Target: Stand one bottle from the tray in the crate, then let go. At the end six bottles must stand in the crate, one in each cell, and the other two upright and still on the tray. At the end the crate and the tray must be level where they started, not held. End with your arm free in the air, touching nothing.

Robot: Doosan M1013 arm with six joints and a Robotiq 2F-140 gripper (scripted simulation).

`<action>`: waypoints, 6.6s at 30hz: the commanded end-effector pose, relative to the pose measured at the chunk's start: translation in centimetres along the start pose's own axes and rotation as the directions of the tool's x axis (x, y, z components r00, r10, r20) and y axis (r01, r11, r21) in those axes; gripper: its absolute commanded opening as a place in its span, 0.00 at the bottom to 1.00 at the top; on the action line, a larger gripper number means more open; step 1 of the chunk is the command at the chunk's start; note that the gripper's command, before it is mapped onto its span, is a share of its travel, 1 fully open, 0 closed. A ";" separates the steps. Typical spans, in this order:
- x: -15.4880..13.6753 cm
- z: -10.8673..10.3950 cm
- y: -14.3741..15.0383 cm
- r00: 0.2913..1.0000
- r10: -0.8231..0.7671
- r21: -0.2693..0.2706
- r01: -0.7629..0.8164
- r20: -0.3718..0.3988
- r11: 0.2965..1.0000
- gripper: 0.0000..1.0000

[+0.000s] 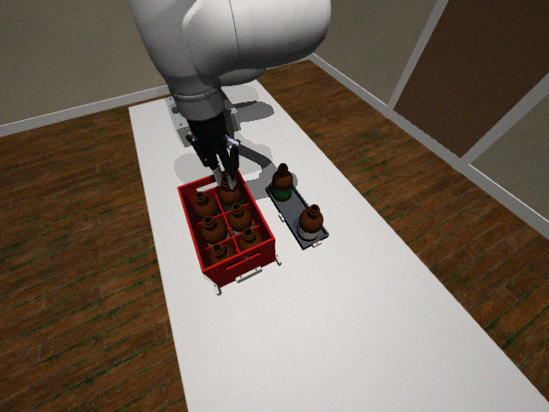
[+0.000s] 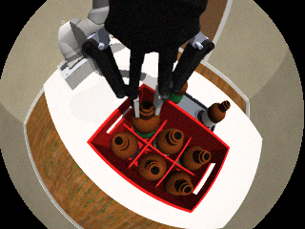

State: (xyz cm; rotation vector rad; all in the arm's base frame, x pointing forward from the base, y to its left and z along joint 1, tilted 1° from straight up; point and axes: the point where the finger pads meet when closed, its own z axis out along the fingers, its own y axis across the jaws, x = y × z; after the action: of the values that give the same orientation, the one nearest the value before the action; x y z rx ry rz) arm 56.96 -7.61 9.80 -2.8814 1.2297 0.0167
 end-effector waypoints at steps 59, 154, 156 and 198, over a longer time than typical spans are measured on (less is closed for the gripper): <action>-0.3 0.9 0.0 1.000 -0.001 -0.002 0.001 0.003 1.000 0.00; -0.4 2.7 0.0 1.000 -0.001 -0.002 0.001 0.003 1.000 0.00; -0.4 2.7 0.0 1.000 -0.001 -0.002 0.001 0.003 1.000 0.00; -0.4 2.7 0.0 1.000 -0.001 -0.002 0.001 0.003 1.000 0.38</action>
State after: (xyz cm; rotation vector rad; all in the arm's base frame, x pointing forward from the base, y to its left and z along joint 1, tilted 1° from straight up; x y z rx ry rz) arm 56.91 -7.53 7.45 -2.8820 1.2293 0.0168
